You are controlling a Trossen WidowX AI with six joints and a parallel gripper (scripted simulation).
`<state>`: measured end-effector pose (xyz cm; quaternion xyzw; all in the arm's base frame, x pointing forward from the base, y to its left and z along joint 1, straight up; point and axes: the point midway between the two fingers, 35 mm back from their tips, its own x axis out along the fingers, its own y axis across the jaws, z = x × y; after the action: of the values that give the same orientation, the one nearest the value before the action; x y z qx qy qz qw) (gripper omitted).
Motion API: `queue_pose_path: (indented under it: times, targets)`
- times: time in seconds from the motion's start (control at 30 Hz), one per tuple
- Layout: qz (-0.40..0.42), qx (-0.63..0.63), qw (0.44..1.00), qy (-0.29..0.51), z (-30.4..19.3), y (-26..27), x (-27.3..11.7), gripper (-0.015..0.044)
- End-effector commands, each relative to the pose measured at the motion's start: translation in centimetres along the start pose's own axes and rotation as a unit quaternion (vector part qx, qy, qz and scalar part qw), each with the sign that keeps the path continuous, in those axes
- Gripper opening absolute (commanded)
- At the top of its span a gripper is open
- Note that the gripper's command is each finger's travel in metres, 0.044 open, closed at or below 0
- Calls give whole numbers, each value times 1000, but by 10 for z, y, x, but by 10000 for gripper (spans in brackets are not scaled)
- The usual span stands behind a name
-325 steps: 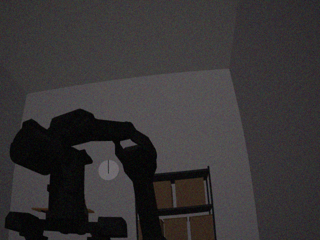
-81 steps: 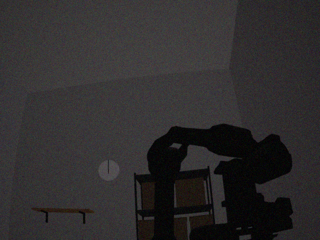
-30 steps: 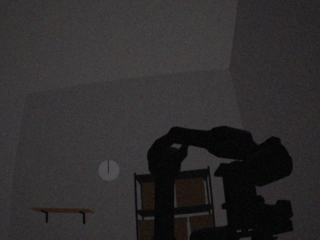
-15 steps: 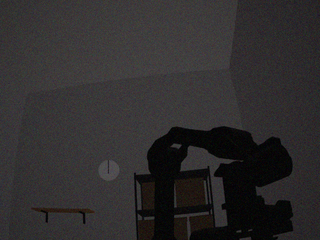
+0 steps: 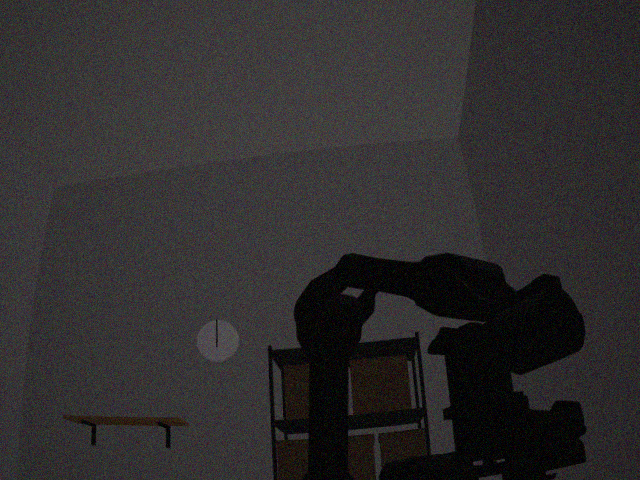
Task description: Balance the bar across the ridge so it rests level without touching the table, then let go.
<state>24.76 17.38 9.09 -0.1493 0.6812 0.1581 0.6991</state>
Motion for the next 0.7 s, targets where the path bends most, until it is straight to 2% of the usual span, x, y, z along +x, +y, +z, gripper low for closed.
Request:
queue_pose_path:
  times: [0.0,0.67]
  targets:
    - [-1,2,1000,-1,0,0,1,0]
    - [-1,2,1000,-1,0,0,3,0]
